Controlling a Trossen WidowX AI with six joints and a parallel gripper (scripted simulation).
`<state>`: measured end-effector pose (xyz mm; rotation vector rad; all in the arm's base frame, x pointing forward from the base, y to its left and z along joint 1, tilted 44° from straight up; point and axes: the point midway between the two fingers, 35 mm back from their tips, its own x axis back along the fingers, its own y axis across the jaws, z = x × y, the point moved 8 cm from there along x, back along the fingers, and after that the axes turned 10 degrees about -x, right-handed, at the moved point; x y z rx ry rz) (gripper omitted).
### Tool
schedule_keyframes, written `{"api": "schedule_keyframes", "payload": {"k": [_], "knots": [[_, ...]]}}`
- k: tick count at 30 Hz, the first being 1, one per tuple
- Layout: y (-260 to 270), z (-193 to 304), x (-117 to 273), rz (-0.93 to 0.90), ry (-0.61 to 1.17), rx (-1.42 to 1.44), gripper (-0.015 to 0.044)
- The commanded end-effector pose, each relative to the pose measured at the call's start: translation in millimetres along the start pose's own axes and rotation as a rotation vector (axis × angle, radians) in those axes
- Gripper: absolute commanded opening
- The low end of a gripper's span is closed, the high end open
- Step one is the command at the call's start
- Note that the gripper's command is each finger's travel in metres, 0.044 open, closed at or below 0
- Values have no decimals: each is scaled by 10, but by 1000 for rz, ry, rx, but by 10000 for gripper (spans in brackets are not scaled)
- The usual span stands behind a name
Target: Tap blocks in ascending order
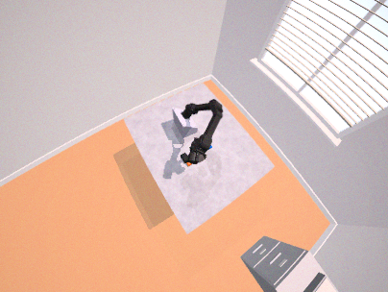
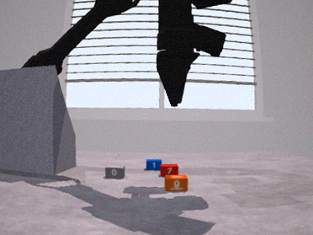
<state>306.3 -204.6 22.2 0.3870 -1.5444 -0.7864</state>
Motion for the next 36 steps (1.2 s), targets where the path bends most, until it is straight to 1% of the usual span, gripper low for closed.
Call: {"api": "schedule_keyframes", "payload": {"k": [1, 22, 24, 29, 36], "knots": [[-253, 1, -8, -1, 4, 7, 400], [-244, 14, -4, -1, 4, 7, 400], [-167, 124, 20, -1, 5, 6, 400], [118, 576, 62, -2, 9, 5, 400], [455, 1207, -8, -5, 11, 0, 400]]}}
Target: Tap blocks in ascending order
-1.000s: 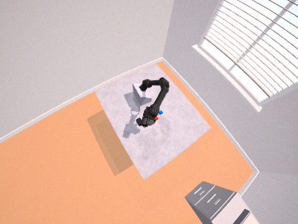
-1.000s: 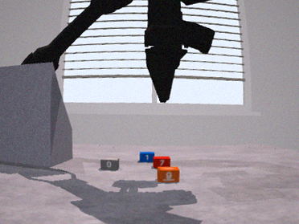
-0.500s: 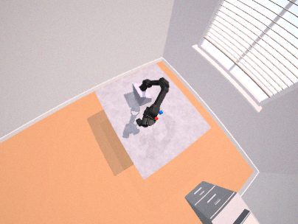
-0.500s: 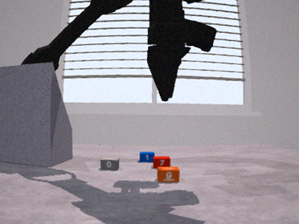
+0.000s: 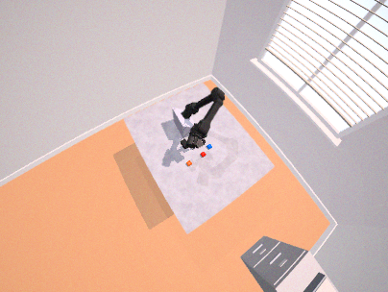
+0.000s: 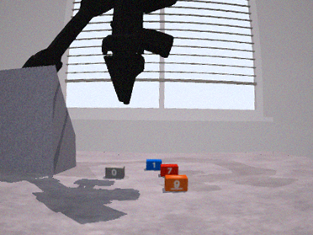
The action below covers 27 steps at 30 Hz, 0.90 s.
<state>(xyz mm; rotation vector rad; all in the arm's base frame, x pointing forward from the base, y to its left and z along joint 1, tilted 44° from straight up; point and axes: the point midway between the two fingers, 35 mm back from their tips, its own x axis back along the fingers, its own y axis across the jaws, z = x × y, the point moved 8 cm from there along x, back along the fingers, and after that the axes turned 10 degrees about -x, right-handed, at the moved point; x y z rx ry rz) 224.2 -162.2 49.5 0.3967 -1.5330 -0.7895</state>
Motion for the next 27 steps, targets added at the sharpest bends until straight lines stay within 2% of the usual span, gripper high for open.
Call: {"api": "schedule_keyframes", "payload": {"k": [1, 5, 7, 12, 19, 27], "knots": [[147, 313, -56, 3, 0, 1, 400], [147, 313, -56, 3, 0, 1, 400], [141, 299, -166, 4, -1, 1, 347], [151, 313, -847, -1, -1, 1, 216], [153, 317, -871, -2, 0, 1, 32], [153, 317, -871, -2, 0, 1, 20]]}}
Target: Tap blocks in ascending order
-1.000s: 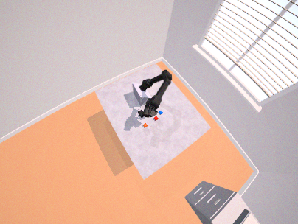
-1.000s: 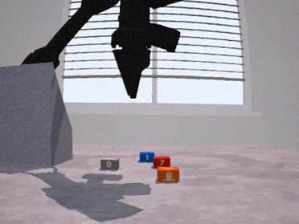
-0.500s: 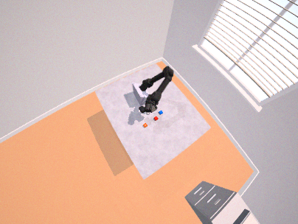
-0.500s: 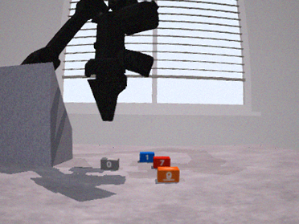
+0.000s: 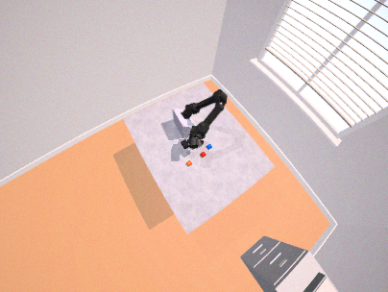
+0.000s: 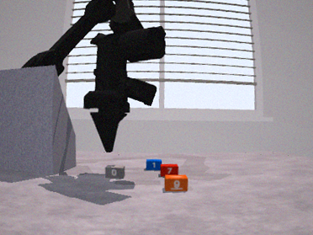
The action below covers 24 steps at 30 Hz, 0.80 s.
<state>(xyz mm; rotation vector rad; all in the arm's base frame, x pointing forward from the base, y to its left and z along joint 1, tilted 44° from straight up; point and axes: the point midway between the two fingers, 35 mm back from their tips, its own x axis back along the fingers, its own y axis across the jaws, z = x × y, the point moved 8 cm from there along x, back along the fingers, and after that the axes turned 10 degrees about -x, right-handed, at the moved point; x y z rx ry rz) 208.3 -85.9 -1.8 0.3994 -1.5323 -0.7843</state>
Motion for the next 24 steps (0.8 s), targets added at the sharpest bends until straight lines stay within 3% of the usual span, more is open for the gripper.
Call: {"api": "schedule_keyframes", "payload": {"k": [1, 24], "knots": [[1, -1, -8, -3, -3, -3, 20], [5, 0, -308, -5, -3, -3, 20]]}}
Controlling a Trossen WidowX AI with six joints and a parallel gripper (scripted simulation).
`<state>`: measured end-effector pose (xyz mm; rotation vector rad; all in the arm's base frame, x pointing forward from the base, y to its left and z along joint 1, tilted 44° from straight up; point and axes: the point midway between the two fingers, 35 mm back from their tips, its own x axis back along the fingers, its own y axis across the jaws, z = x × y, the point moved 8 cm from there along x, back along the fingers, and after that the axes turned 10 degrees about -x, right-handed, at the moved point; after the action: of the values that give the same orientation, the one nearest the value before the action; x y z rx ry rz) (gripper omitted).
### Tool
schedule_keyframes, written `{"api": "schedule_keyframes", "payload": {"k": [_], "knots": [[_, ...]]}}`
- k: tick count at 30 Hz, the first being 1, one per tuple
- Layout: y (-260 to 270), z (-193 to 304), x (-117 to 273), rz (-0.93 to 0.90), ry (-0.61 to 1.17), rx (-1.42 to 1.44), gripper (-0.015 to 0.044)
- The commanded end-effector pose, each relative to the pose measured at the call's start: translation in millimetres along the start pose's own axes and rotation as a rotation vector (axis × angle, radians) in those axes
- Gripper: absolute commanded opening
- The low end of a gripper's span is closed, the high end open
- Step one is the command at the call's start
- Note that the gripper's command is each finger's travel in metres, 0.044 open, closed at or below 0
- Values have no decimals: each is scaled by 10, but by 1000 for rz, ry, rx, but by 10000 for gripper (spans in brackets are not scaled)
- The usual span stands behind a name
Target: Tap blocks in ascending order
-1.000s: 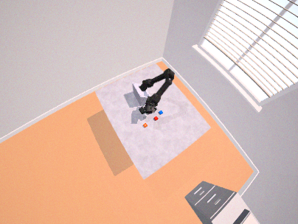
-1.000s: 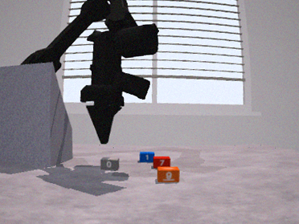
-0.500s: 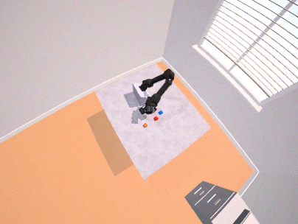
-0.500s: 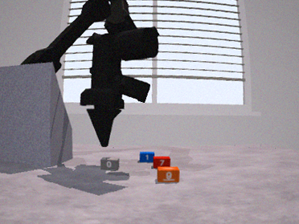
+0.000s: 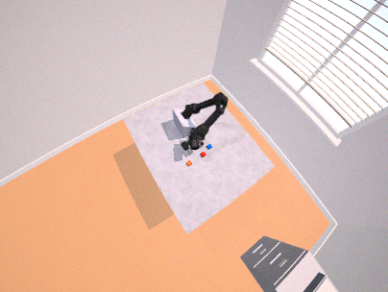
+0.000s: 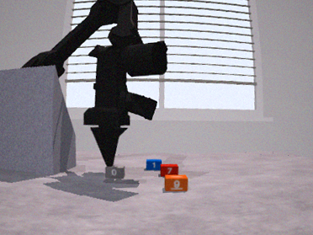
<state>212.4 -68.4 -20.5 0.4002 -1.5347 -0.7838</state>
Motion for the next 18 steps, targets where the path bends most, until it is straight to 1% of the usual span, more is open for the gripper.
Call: {"api": "schedule_keyframes", "payload": {"k": [1, 5, 9, 14, 16, 18], "knots": [[1, 6, -51, -5, -1, -4, 20], [1, 6, -51, -5, -1, -4, 20], [-3, 3, 228, -3, -1, -4, 20], [-5, 0, 276, -2, -2, -4, 20], [-18, -25, 477, 2, -3, -5, 20], [-22, -26, 820, 4, -2, -5, 20]]}}
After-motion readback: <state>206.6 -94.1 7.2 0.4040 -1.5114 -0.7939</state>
